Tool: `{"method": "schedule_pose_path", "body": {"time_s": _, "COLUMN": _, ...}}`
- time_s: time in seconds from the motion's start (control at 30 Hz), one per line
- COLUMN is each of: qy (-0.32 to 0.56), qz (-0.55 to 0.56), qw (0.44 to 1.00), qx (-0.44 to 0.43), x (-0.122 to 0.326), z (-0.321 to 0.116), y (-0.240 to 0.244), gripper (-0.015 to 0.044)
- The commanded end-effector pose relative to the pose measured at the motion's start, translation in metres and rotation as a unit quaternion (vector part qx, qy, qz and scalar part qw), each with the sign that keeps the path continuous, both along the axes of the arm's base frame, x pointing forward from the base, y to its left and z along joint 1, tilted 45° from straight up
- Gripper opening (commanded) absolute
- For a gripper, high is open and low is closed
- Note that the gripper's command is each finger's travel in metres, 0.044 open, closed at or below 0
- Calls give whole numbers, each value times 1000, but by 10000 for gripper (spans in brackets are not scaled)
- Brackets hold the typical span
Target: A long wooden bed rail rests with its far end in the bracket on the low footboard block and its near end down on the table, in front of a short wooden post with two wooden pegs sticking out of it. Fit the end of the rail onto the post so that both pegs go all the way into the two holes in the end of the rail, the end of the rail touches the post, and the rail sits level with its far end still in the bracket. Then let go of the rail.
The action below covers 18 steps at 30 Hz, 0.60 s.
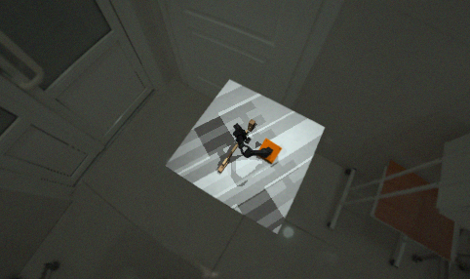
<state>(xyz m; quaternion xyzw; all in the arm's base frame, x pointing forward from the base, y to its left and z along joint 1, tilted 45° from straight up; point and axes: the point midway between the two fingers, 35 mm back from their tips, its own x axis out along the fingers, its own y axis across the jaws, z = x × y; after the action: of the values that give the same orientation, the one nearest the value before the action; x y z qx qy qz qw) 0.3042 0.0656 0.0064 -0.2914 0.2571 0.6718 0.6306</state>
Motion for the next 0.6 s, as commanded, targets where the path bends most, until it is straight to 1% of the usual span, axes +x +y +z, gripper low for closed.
{"method": "schedule_pose_path", "body": {"time_s": 0.0, "qy": -1, "qz": -5, "qw": 1000, "qx": 6, "x": 0, "z": 2, "y": -1, "gripper": 0}}
{"method": "schedule_pose_path", "body": {"time_s": 0.57, "qy": -1, "qz": -5, "qw": 1000, "qx": 6, "x": 0, "z": 0, "y": 1, "gripper": 0}}
